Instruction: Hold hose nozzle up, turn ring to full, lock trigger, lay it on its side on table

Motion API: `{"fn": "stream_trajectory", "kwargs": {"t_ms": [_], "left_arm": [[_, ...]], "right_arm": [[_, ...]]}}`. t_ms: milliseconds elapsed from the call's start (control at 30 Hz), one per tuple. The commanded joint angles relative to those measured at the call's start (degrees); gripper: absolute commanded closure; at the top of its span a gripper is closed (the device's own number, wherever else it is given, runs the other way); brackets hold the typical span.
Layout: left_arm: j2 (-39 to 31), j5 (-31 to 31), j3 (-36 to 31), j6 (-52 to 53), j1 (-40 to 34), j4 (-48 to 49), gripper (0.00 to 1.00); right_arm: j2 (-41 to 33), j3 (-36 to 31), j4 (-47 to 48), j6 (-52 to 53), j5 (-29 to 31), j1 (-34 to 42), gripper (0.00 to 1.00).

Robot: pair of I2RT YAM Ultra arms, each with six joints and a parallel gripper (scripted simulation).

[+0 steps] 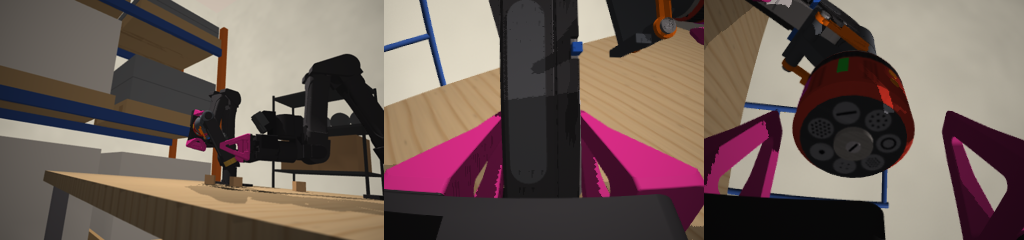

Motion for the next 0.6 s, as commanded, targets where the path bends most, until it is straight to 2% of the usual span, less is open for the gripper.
{"fn": "stream_trajectory", "kwargs": {"t_ms": [0, 133, 167, 333, 567], "left_arm": [[-0.61, 0.0, 2.54, -0.82, -0.58, 5.36, 0.65], [-0.61, 0.0, 2.54, -0.82, -0.58, 5.36, 0.65], [-0.61, 0.0, 2.54, -0.82, -0.58, 5.36, 0.65], [-0.61, 0.0, 2.54, -0.82, -0.58, 5.36, 0.65], [-0.61, 0.0, 2.54, -0.82, -0.58, 5.36, 0.65]], "right_arm": [[-0.34, 2.53, 1.04, 1.45, 0.08, -0.23, 0.08], [-0.33, 2.52, 1.06, 1.47, 0.08, -0.23, 0.08], [1.93, 2.94, 1.82, 0.32, 1.66, 1.37, 0.08], [3.63, 3.63, 2.64, -0.78, 3.31, 2.89, 0.08], [0.84, 3.86, -0.09, 0.33, 2.31, 1.43, 0.08]]}}
